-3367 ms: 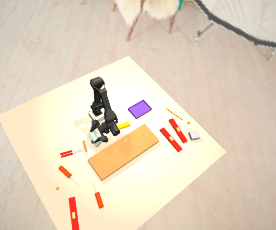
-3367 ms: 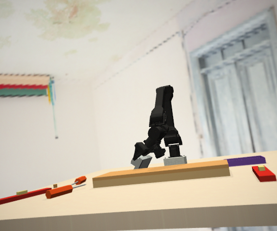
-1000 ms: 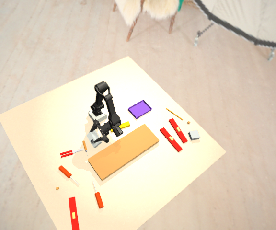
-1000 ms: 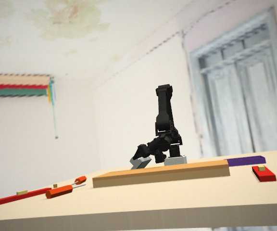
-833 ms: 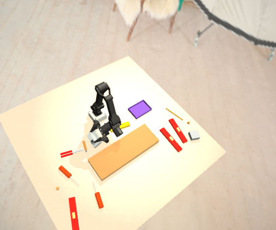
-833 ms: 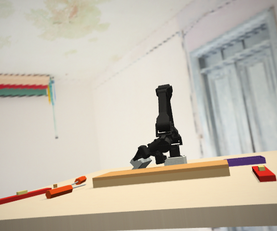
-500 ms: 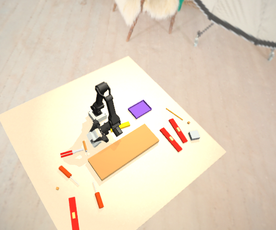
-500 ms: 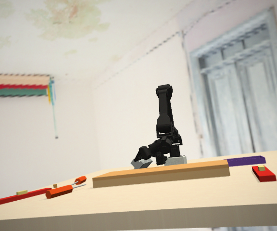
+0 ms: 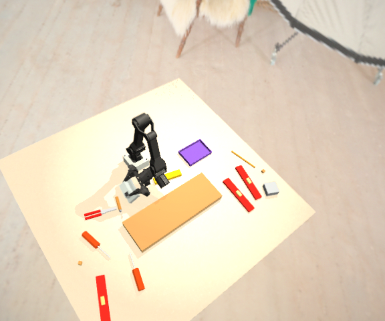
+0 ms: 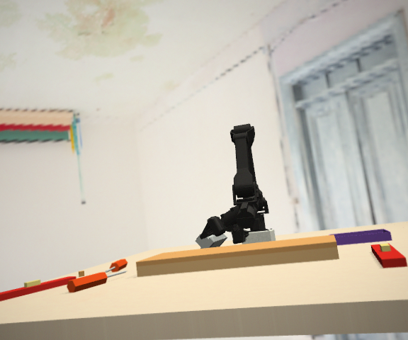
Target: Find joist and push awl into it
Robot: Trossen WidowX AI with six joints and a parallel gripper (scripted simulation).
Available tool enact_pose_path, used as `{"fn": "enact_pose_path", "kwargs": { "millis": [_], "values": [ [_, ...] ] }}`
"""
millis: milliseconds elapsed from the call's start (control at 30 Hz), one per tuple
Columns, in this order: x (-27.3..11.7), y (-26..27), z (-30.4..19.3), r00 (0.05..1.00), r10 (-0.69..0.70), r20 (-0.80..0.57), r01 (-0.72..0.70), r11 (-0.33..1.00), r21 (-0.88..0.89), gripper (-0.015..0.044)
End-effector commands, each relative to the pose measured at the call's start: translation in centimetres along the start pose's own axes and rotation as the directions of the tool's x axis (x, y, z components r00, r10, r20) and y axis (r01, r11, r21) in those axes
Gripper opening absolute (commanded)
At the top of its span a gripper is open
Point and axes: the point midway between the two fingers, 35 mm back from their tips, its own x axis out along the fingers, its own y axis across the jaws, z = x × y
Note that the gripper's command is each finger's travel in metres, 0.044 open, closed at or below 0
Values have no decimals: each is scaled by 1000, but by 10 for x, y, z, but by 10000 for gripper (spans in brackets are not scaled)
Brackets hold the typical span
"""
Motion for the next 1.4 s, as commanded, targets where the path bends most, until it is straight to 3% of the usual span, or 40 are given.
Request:
{"fn": "enact_pose_path", "kwargs": {
  "millis": [0, 133, 633, 1367],
  "values": [
    [0, 6, 0, 1000, -4, -2, 4, 1000, 8, 0],
    [1, 12, 1, 1000, -3, -2, 3, 1000, 7, 0],
    [3, 9, 6, 1000, 0, 0, 0, 1000, -1, 378],
    [0, 9, 10, 1000, 1, 0, -1, 1000, -1, 378]
  ]
}}
